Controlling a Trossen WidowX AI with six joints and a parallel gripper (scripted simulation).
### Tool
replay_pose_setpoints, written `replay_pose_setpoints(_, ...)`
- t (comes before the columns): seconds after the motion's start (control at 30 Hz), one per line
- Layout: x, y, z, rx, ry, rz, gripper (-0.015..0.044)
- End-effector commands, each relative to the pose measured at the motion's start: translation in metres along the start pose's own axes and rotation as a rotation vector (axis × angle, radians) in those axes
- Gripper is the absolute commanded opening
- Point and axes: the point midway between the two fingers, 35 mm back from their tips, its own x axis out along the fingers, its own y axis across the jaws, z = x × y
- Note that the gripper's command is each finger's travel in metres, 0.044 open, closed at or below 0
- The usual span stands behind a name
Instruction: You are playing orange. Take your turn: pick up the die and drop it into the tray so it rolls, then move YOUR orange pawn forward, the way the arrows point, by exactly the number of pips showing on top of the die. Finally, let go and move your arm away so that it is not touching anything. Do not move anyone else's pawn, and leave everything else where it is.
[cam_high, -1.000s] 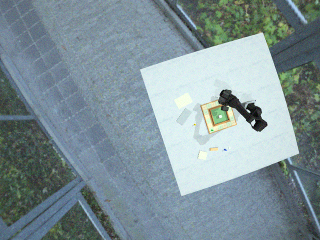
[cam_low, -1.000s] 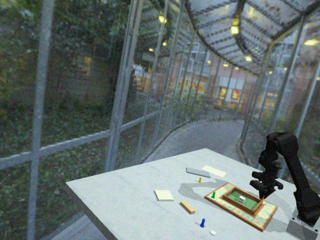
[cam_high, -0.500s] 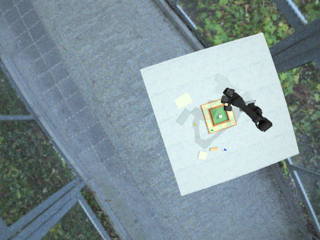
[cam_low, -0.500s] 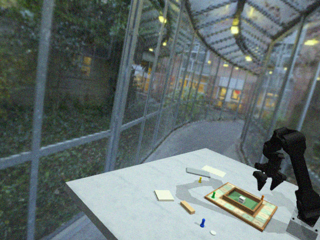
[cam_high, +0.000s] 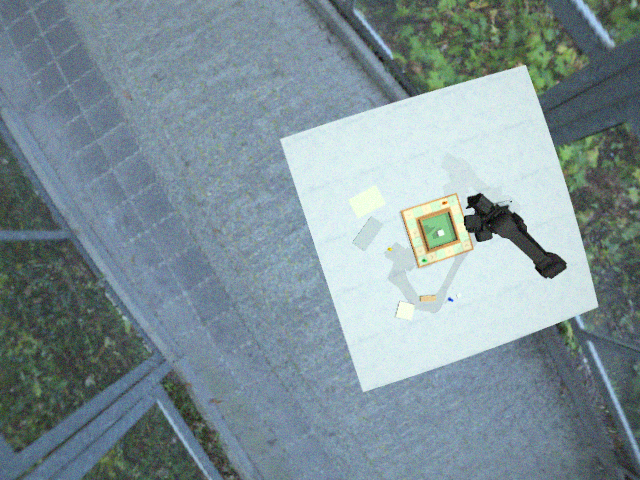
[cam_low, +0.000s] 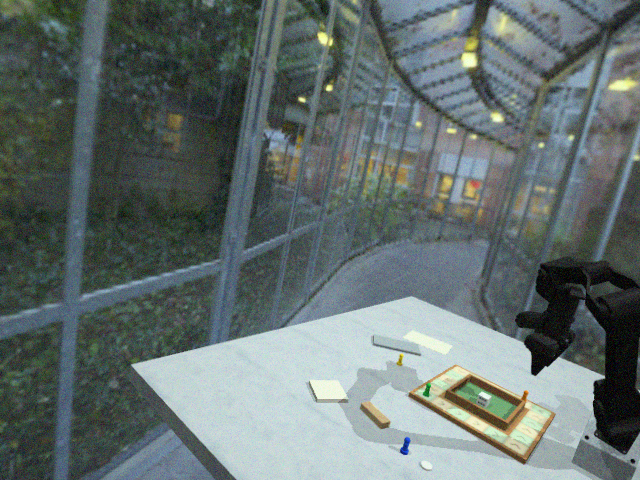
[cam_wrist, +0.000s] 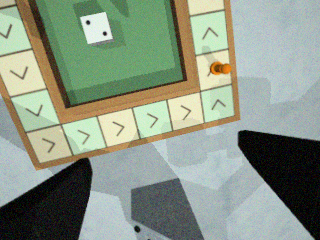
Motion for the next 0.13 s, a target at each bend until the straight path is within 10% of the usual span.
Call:
replay_pose_setpoints(0.0, 0.0002, -0.0011, 0.0012, 0.007, 0.0, 0.002, 0.044)
replay_pose_setpoints(0.1, 0.0002, -0.0011, 0.0012, 0.007, 0.0, 0.002, 0.044)
